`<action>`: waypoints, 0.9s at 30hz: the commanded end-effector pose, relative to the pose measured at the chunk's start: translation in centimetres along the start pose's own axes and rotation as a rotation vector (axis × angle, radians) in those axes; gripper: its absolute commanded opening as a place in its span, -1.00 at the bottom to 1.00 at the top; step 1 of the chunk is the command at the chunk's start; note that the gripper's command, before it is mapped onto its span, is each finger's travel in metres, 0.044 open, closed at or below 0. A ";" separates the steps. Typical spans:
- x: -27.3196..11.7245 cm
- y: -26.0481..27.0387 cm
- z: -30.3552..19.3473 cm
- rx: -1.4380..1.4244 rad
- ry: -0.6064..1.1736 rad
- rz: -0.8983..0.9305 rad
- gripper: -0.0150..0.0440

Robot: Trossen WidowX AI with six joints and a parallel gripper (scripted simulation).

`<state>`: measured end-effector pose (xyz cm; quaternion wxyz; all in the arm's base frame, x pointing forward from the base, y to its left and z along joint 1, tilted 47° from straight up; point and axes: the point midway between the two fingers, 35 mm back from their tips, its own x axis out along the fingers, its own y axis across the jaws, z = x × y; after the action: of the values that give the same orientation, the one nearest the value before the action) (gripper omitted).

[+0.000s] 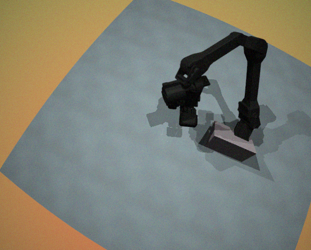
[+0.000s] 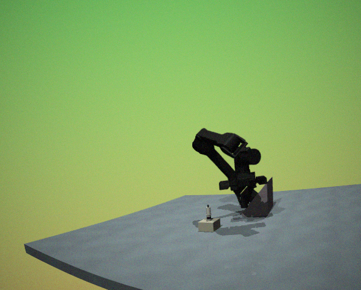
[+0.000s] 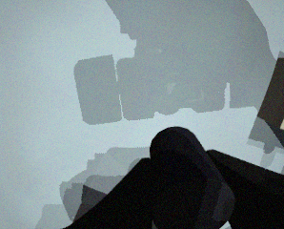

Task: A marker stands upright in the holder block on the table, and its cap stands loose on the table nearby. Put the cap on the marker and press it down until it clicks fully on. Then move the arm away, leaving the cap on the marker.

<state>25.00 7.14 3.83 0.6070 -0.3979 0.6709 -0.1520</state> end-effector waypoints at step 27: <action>-4.6 -13.0 0.7 -0.029 -0.003 -0.024 -0.49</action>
<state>29.60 3.17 14.16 0.6012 -0.4117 0.6688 -0.1474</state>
